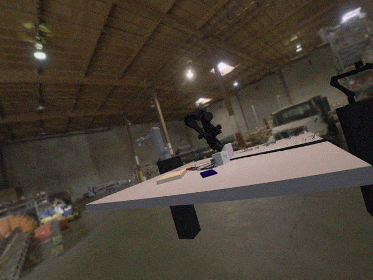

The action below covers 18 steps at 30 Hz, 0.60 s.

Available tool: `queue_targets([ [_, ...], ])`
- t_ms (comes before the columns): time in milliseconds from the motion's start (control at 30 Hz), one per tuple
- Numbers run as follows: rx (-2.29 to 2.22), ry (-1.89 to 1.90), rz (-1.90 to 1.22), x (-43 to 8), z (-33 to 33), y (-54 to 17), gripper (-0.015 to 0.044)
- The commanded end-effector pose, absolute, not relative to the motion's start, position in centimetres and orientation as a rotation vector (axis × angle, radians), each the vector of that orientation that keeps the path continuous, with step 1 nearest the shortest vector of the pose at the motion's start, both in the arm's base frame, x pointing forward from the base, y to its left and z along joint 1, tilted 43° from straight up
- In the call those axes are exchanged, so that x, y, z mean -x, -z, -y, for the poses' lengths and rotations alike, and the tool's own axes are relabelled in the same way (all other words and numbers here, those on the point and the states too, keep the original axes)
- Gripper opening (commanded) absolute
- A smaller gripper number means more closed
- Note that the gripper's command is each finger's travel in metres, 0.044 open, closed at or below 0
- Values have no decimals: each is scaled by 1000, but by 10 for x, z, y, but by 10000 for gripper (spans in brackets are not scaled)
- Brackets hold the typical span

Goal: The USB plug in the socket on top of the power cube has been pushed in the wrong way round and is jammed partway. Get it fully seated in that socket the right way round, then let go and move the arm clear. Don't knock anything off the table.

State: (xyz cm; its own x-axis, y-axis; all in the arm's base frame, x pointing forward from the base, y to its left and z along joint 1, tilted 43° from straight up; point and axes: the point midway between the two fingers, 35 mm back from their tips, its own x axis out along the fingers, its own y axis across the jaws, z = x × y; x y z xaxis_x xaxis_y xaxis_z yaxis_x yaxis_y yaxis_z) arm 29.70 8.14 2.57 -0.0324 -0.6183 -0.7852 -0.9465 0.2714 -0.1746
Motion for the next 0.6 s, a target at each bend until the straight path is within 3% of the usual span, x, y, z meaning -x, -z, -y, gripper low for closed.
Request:
queue_targets([
  [0,1430,-527,-1742,-296,-81,-24,0],
  [567,1423,-537,-1730,-296,-81,-22,0],
])
